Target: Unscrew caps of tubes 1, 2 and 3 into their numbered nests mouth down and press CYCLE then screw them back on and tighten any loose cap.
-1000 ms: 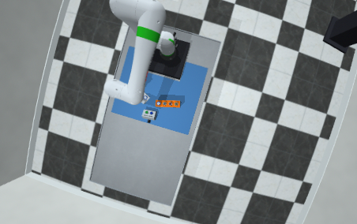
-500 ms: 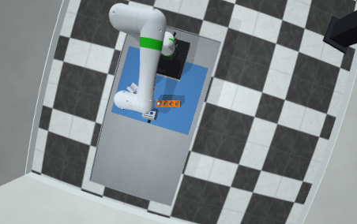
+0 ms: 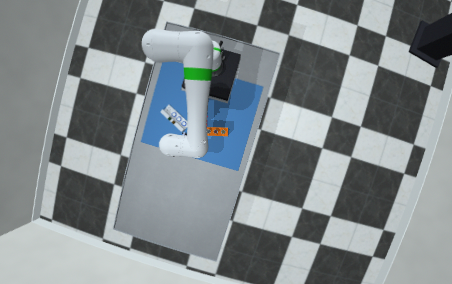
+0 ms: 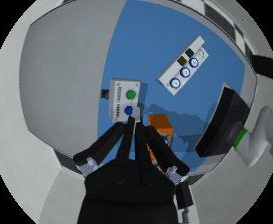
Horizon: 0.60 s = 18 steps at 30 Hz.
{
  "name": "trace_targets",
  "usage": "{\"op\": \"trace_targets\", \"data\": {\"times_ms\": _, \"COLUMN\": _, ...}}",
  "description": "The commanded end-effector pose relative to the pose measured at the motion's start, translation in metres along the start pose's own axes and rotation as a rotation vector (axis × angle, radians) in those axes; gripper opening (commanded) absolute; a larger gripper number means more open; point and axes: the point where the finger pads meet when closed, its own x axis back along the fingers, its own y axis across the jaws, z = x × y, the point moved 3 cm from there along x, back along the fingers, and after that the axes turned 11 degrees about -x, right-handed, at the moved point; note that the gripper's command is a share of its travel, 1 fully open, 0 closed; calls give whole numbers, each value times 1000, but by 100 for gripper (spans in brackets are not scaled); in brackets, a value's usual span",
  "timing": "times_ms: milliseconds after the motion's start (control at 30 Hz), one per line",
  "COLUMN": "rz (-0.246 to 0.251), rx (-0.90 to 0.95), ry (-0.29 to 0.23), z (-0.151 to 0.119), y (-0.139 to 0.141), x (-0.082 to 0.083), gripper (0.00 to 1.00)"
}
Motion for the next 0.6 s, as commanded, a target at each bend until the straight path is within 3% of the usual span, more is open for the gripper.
{"op": "trace_targets", "data": {"times_ms": 0, "rz": -1, "rx": -1, "ry": 0, "z": -17, "y": -13, "x": -4, "gripper": 0}}
{"op": "trace_targets", "data": {"times_ms": 167, "rz": -1, "rx": -1, "ry": 0, "z": -17, "y": -13, "x": -4, "gripper": 0}}
{"op": "trace_targets", "data": {"times_ms": 433, "rz": -1, "rx": -1, "ry": 0, "z": -17, "y": -13, "x": -22, "gripper": 0}}
{"op": "trace_targets", "data": {"times_ms": 567, "rz": -1, "rx": -1, "ry": 0, "z": -17, "y": -13, "x": -22, "gripper": 0}}
